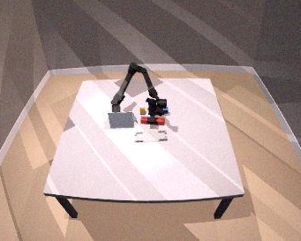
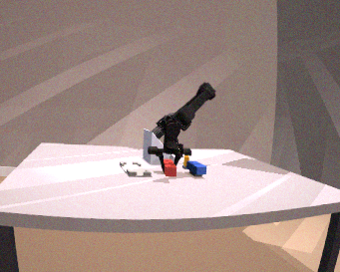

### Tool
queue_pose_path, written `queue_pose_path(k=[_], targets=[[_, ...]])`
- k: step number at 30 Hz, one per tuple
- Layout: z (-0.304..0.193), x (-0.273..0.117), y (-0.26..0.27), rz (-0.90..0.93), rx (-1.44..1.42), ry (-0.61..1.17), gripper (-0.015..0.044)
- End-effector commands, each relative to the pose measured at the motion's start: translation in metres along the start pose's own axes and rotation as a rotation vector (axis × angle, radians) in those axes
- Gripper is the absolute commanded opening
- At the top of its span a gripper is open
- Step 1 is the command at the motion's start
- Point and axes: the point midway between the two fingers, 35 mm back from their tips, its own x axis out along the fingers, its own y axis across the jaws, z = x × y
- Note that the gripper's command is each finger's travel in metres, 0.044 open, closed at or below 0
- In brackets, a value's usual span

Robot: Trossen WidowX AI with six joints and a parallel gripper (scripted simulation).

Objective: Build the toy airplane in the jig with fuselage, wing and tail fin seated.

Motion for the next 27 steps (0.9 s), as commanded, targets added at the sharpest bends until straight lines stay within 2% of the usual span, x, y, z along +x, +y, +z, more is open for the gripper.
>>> queue_pose_path(k=[1, 6, 7, 27], targets=[[0.0, 0.0, 0.0, 0.001, 0.004, 0.001, 0.0138], [0.002, -0.006, -0.001, -0.001, 0.004, -0.001, 0.0006], [0.002, -0.009, -0.001, -0.002, 0.005, -0.001, 0.0], [0.009, -0.068, -0.004, -0.014, 0.006, -0.004, 0.0]])
